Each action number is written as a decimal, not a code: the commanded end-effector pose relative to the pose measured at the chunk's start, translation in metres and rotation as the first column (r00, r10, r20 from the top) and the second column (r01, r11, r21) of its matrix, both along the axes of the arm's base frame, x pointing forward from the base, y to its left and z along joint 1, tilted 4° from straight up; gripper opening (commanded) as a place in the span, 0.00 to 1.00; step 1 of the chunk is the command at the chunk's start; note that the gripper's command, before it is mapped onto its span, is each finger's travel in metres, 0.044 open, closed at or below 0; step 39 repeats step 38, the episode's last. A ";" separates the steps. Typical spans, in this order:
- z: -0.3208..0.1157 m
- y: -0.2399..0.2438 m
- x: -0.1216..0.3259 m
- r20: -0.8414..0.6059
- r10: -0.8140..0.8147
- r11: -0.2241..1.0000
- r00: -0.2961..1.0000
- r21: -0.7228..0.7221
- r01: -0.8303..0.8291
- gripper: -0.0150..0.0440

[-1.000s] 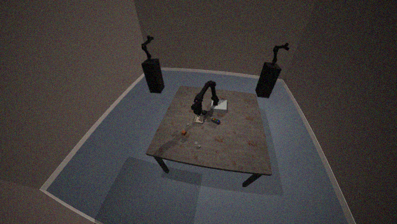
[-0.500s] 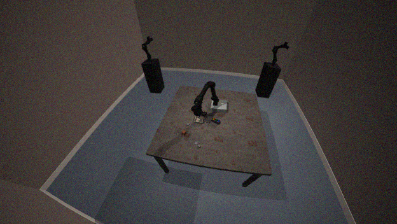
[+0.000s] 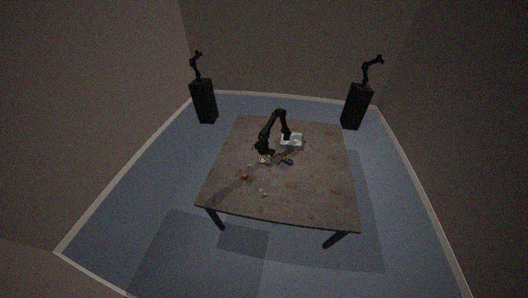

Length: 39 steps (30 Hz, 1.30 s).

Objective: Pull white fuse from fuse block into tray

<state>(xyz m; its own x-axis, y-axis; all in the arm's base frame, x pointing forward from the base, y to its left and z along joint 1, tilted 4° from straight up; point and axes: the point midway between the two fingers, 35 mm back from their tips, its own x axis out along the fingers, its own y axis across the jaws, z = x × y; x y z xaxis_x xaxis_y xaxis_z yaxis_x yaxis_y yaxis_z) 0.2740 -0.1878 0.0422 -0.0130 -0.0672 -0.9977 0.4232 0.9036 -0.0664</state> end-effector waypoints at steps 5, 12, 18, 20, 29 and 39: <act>0.000 0.000 0.000 0.001 0.000 1.000 1.000 -0.001 0.000 0.79; 0.037 0.003 -0.001 -0.008 0.004 1.000 1.000 0.002 -0.004 0.81; 0.037 0.003 -0.001 -0.008 0.004 1.000 1.000 0.002 -0.004 0.81; 0.037 0.003 -0.001 -0.008 0.004 1.000 1.000 0.002 -0.004 0.81; 0.037 0.003 -0.001 -0.005 0.006 1.000 1.000 0.003 -0.006 0.81; 0.037 0.003 -0.001 -0.005 0.006 1.000 1.000 0.003 -0.006 0.81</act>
